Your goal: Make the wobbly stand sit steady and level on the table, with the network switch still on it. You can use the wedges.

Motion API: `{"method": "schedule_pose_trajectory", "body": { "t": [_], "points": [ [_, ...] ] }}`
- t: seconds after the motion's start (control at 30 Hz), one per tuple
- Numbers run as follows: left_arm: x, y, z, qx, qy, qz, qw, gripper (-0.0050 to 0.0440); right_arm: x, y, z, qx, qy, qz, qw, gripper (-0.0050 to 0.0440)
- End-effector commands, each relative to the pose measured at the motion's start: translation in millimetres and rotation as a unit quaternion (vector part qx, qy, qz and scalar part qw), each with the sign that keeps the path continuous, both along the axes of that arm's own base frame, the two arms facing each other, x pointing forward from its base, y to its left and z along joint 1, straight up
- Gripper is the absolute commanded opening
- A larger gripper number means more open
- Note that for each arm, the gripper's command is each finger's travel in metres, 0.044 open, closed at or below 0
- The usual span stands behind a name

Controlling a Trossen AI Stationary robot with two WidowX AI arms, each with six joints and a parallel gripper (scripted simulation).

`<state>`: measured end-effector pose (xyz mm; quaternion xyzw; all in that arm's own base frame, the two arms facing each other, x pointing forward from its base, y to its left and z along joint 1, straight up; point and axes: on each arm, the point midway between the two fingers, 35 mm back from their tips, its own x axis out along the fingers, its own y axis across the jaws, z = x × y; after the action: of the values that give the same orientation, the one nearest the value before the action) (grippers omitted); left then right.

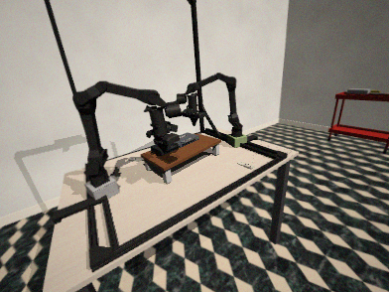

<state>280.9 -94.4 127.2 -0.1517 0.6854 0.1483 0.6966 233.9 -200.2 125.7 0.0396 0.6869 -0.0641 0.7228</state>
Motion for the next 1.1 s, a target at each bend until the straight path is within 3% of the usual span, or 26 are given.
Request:
{"method": "schedule_pose_trajectory", "body": {
  "t": [0.0,0.23,0.47,0.8,1.0,1.07],
  "points": [
    [0,0,0,0.000,0.000,0.000,1.000,0.0000,24,-21,25,-0.055,-0.067,-0.016,0.996,0.0000],
    [0,0,0,0.000,0.000,0.000,1.000,0.0000,73,-63,100,-0.170,-0.224,-0.047,0.958,0.0000],
    [0,0,0,0.000,0.000,0.000,1.000,0.0000,74,-64,106,-0.177,-0.233,-0.047,0.955,0.0000],
    [0,0,0,0.000,0.000,0.000,1.000,0.0000,104,-90,234,-0.294,-0.424,-0.077,0.853,0.0000],
    [0,0,0,0.000,0.000,0.000,1.000,0.0000,104,-90,234,-0.294,-0.424,-0.077,0.853,0.0000],
    [0,0,0,0.000,0.000,0.000,1.000,0.0000,103,-89,254,-0.310,-0.449,-0.077,0.834,0.0000]
  ]
}}
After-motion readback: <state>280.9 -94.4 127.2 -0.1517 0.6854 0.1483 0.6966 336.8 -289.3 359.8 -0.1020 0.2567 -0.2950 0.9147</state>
